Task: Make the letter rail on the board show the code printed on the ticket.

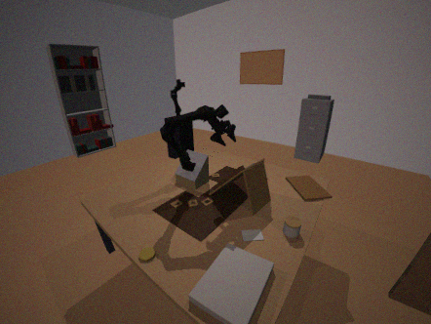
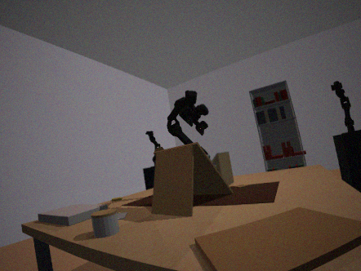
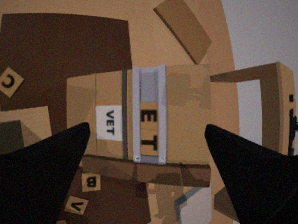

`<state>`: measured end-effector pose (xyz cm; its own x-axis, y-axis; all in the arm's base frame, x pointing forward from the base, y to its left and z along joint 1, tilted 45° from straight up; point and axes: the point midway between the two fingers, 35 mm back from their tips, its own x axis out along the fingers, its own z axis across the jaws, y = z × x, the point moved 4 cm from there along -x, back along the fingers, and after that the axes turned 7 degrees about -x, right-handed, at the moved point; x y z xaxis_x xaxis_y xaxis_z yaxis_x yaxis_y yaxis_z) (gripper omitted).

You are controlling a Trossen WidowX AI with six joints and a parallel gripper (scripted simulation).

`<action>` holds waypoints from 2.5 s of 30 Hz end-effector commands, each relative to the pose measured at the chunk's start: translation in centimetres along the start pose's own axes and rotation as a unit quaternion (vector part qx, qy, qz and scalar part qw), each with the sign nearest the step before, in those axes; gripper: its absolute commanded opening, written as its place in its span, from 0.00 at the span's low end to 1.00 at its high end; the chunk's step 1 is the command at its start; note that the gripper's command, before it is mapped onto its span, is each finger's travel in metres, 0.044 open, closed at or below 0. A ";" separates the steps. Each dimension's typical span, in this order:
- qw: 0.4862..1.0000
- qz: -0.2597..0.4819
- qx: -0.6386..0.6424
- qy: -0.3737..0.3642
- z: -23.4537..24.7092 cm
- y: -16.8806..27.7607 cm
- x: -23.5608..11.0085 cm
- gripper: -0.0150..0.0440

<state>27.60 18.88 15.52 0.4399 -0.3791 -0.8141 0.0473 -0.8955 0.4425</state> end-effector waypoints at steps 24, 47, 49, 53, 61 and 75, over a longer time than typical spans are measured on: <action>0.719 0.208 0.662 -0.027 9.3 24.4 9.2 0.83; 0.454 0.313 0.834 0.018 18.0 29.7 10.3 0.83; 0.454 0.313 0.834 0.018 18.3 29.9 10.9 0.83; 0.454 0.313 0.834 0.019 19.3 30.5 12.4 0.83; 0.454 0.314 0.834 0.019 19.6 30.5 12.7 0.83; 0.454 0.314 0.834 0.019 20.0 30.7 13.2 0.83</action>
<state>17.02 -18.06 11.30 -0.0848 -0.7099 -0.6992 -0.8269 0.4416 -0.3481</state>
